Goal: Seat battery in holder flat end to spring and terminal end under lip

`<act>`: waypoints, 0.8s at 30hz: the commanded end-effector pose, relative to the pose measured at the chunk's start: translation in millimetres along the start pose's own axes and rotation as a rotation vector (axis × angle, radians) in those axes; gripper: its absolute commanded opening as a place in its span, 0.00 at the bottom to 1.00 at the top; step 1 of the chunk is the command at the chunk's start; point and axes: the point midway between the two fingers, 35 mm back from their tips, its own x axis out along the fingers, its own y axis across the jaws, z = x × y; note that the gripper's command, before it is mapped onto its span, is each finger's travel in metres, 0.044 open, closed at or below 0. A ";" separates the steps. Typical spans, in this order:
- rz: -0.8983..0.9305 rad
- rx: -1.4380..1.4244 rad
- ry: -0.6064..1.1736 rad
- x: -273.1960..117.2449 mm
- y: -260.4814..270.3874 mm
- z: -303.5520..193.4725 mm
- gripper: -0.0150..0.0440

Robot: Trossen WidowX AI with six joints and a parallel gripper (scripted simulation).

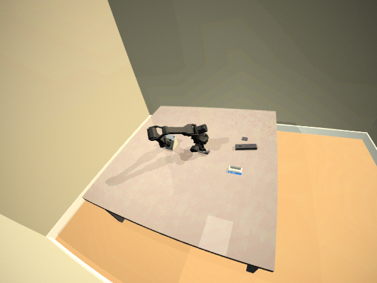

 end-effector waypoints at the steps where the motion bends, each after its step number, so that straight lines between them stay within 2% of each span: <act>1: 0.010 -0.002 0.035 1.9 2.6 -3.1 0.36; 24: 0.008 0.009 0.171 4.5 -0.4 -2.0 0.36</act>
